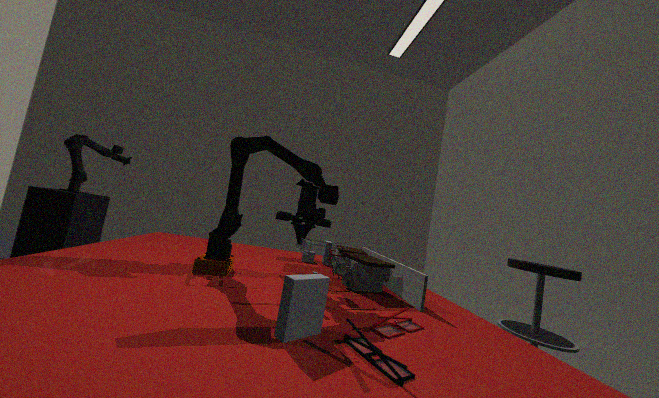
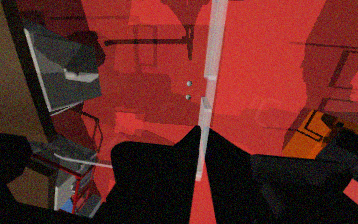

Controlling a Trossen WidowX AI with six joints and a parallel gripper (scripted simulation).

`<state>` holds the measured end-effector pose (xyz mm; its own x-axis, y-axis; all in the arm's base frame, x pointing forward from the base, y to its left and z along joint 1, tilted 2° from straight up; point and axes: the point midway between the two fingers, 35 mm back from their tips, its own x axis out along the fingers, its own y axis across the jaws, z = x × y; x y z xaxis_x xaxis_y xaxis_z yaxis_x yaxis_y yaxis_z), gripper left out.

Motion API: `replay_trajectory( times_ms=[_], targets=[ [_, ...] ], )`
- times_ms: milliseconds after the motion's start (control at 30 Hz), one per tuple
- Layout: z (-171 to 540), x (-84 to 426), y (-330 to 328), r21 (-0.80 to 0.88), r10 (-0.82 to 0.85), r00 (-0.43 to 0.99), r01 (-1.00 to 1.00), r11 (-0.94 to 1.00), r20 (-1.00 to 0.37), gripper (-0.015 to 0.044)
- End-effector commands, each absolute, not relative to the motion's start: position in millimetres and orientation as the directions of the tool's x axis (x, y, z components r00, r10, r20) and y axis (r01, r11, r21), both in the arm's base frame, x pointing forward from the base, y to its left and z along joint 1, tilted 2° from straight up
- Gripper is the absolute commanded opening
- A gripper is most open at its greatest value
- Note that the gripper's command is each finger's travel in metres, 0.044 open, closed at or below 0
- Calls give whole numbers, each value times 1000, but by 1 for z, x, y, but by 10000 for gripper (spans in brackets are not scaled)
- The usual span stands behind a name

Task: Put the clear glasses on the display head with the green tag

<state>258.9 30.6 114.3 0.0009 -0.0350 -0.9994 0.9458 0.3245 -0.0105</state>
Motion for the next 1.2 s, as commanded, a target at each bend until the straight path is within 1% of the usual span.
replay_trajectory(
  times_ms=[0,300,1167],
  targets=[
    [113,263,29,-2,-19,4,942,337,-1000,0],
    [103,263,28,40,-4,44,941,337,-999,0],
    [78,264,27,9,-24,18,941,337,-1000,0]
  ],
)
